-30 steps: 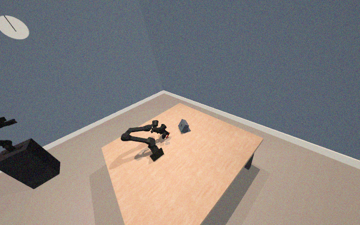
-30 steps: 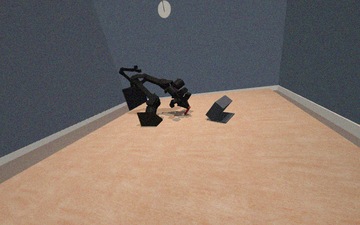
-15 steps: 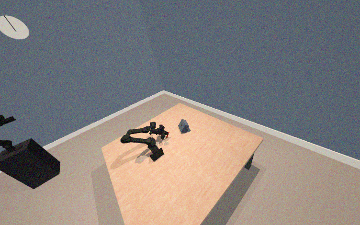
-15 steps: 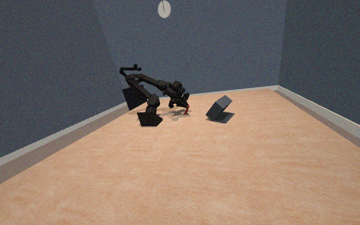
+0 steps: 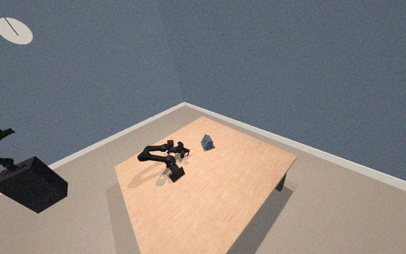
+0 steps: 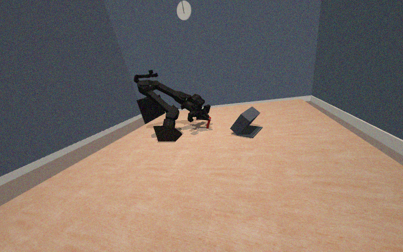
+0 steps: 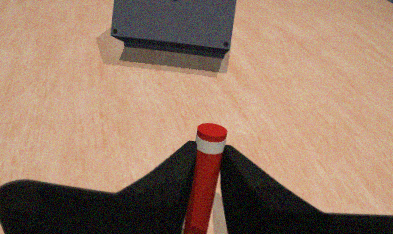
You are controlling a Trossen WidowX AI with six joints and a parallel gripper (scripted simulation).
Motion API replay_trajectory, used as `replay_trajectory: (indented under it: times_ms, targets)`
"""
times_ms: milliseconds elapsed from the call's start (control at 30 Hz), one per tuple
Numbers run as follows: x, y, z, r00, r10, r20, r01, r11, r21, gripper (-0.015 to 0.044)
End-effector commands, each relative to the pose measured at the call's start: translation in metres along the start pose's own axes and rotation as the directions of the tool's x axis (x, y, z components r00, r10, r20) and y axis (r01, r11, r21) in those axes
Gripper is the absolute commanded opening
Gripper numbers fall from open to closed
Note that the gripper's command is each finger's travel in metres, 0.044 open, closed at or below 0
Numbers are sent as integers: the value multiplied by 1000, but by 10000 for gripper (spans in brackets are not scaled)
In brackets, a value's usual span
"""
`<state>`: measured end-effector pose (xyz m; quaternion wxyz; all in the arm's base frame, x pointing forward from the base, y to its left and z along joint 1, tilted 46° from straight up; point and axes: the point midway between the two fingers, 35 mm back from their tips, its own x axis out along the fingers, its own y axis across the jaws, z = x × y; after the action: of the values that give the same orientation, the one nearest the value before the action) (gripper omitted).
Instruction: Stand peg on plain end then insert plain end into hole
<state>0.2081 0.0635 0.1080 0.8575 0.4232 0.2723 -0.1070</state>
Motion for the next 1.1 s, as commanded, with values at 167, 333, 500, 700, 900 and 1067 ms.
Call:
replay_trajectory:
  times_ms: [167, 333, 500, 700, 900, 1067]
  targets:
    - [-5, -2, -3, 996, -5, 84, 5, 1000, 3, 50]
    - [-8, -2, -5, 992, -6, 127, 5, 1000, 3, 50]
    - [-10, -2, -7, 985, -6, 170, 6, 1000, 4, 50]
    - [-14, -3, -10, 975, -7, 220, 6, 1000, 5, 50]
    - [-16, -3, -13, 963, -8, 271, 6, 1000, 5, 50]
    - [-19, -3, -15, 950, -8, 312, 7, 1000, 6, 50]
